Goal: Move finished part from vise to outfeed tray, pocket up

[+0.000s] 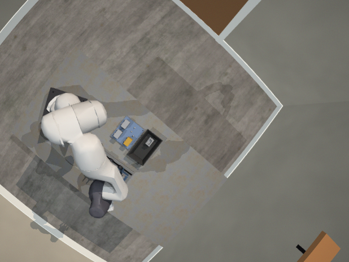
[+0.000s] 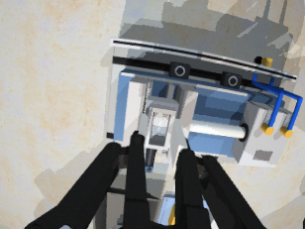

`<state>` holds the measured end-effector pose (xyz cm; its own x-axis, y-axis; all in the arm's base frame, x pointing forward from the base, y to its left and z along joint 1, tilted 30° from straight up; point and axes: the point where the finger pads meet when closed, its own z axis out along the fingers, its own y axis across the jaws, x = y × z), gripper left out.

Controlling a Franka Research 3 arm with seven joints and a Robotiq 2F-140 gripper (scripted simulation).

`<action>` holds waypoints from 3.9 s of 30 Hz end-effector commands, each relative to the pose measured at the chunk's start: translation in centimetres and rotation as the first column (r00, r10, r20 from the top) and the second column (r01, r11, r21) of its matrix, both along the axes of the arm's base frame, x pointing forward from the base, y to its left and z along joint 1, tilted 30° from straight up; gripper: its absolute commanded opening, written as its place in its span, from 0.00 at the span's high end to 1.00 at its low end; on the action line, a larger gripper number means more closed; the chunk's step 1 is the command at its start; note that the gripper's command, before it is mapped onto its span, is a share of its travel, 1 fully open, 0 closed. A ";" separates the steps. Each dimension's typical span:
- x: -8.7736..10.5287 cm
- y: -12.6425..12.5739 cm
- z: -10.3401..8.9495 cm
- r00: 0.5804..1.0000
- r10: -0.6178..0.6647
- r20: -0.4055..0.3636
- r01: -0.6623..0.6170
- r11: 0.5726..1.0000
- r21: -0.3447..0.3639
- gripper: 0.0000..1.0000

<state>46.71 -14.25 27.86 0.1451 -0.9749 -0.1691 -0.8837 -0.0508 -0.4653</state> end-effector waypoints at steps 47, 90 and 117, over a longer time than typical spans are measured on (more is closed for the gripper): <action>0.0 0.1 -0.1 1.000 0.004 0.001 -0.004 1.000 0.000 1.00; -2.0 -0.9 3.8 1.000 0.004 0.001 -0.004 1.000 0.000 1.00; -1.2 16.4 9.0 1.000 0.010 0.005 -0.010 1.000 0.009 1.00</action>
<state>45.94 -0.91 36.29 0.2512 -0.9608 -0.1169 -0.8553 -0.1638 -0.4916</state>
